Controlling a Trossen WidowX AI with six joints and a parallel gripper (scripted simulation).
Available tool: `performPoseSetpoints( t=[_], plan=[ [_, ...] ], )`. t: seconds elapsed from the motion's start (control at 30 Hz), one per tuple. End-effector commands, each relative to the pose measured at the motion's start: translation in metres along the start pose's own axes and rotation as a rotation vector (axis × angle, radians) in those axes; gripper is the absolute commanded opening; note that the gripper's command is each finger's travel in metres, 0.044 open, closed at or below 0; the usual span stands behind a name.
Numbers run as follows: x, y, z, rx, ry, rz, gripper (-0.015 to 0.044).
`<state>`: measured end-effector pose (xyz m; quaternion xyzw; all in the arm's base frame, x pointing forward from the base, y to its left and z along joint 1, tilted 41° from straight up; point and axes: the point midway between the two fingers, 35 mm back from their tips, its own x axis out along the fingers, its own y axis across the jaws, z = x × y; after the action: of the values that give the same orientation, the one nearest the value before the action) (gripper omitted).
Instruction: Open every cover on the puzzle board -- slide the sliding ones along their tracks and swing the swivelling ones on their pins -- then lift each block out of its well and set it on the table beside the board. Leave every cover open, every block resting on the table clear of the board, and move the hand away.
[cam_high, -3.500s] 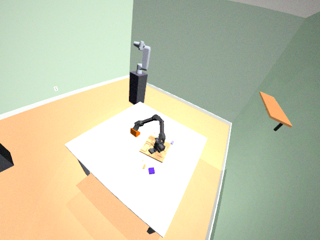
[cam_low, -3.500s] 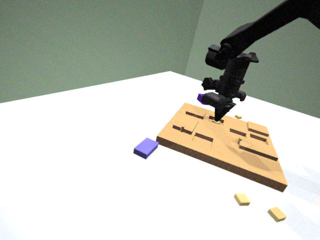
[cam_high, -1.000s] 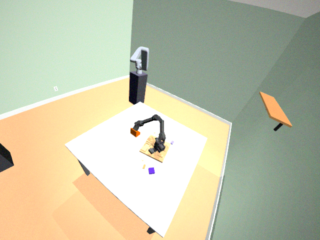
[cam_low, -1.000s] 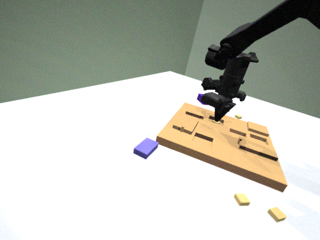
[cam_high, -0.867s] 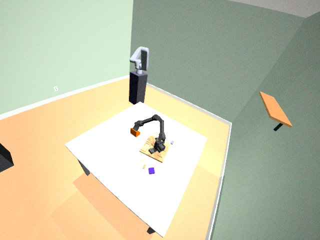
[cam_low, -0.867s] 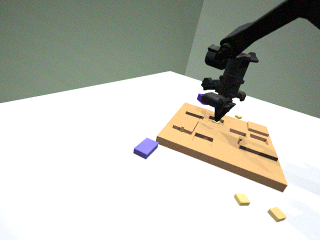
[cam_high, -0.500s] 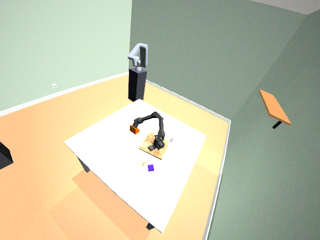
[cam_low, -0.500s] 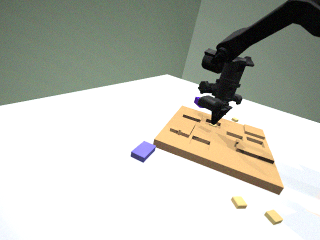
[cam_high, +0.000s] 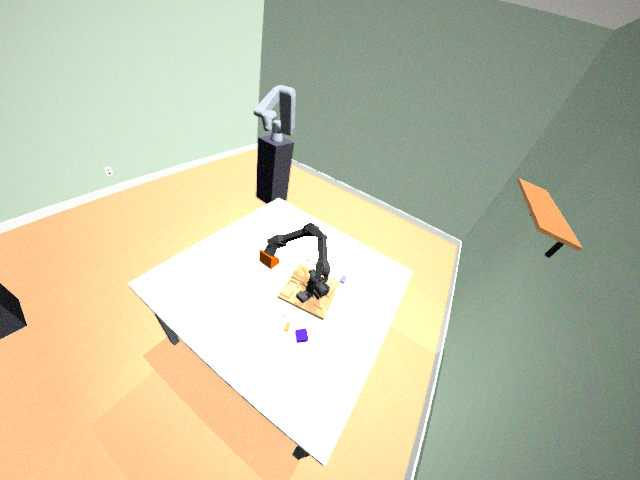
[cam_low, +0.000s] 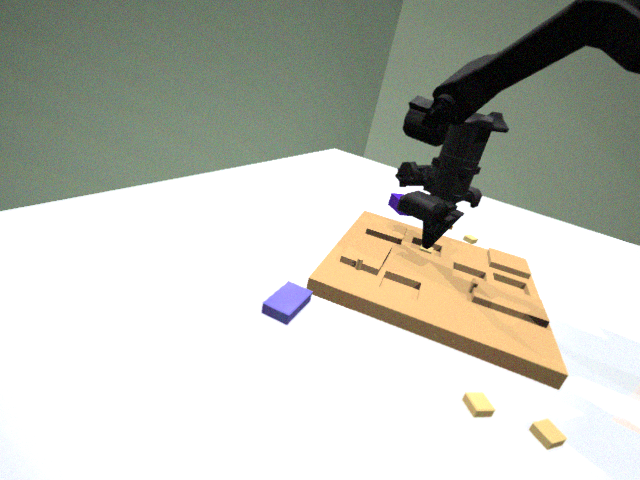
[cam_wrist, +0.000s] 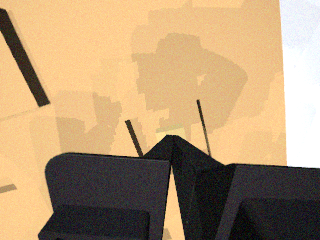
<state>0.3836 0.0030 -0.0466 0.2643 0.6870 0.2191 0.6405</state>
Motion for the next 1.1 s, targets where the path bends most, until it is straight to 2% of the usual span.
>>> performPoseSetpoints(
  t=[0.0, 0.23, 0.3, 0.43, 0.67, 1.07],
  plan=[
    [-0.004, 0.000, 0.000, -0.081, 0.000, 0.002, 0.0000],
    [-0.013, -0.001, -0.002, -0.288, 0.000, 0.002, 0.0000],
    [-0.010, 0.000, -0.003, -0.211, 0.007, 0.005, 0.0053],
    [-0.032, -0.001, -0.001, -0.251, 0.004, 0.003, 0.0144],
    [-0.063, -0.001, -0.002, -0.308, 0.001, 0.000, 0.0144],
    [-0.045, -0.001, -0.002, -0.313, 0.001, 0.000, 0.0144]
  ],
)
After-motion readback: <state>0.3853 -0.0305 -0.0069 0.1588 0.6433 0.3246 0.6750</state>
